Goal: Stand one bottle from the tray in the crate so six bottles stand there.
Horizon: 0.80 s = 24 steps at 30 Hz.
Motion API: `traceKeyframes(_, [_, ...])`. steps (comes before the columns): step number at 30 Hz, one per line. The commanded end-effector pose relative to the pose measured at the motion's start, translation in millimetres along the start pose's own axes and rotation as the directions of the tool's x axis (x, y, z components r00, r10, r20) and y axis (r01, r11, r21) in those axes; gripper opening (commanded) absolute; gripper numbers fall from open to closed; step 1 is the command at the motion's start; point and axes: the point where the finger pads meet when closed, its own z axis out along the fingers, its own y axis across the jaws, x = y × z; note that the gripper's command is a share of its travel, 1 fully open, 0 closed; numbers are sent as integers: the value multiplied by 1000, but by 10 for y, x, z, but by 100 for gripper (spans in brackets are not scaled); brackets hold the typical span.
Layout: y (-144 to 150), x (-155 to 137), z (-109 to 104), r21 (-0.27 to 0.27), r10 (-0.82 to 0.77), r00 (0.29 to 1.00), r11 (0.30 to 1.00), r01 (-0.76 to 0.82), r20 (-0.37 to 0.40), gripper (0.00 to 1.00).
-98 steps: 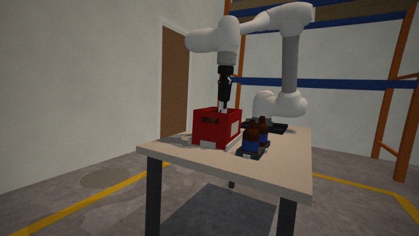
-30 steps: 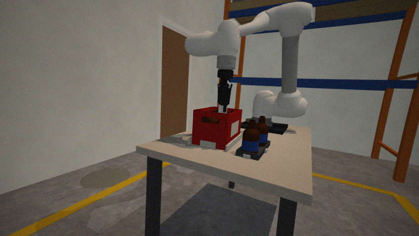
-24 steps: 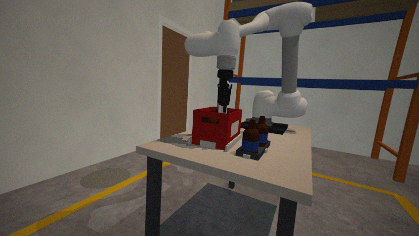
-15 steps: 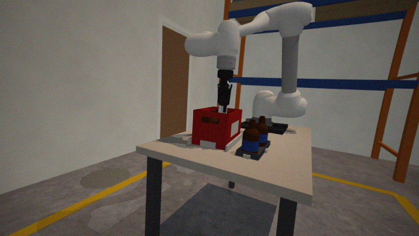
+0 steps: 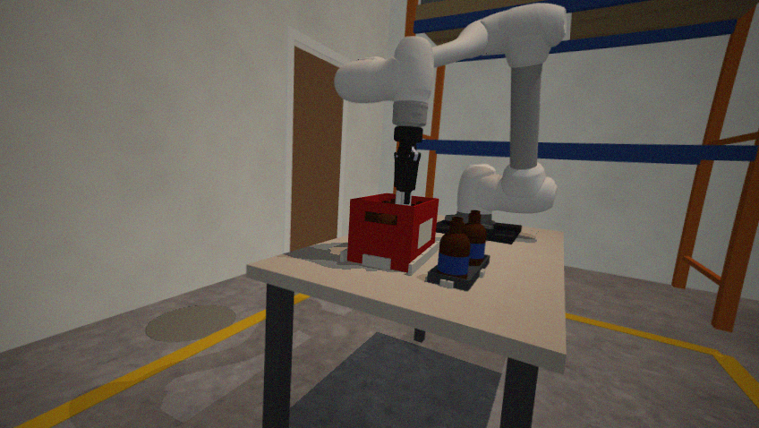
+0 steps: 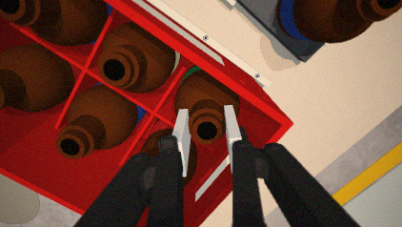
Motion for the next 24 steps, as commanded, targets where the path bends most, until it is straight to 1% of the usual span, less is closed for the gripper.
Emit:
traceKeyframes(1, [0, 0, -2, 0, 0, 1000, 1000, 0, 0, 0])
traceKeyframes(19, [0, 0, -2, 0, 0, 1000, 1000, 0, 0, 0])
traceKeyframes(20, [0, 0, -2, 0, 0, 1000, 1000, 0, 0, 38])
traceKeyframes(24, [0, 0, -2, 0, 0, 1000, 1000, 0, 0, 38])
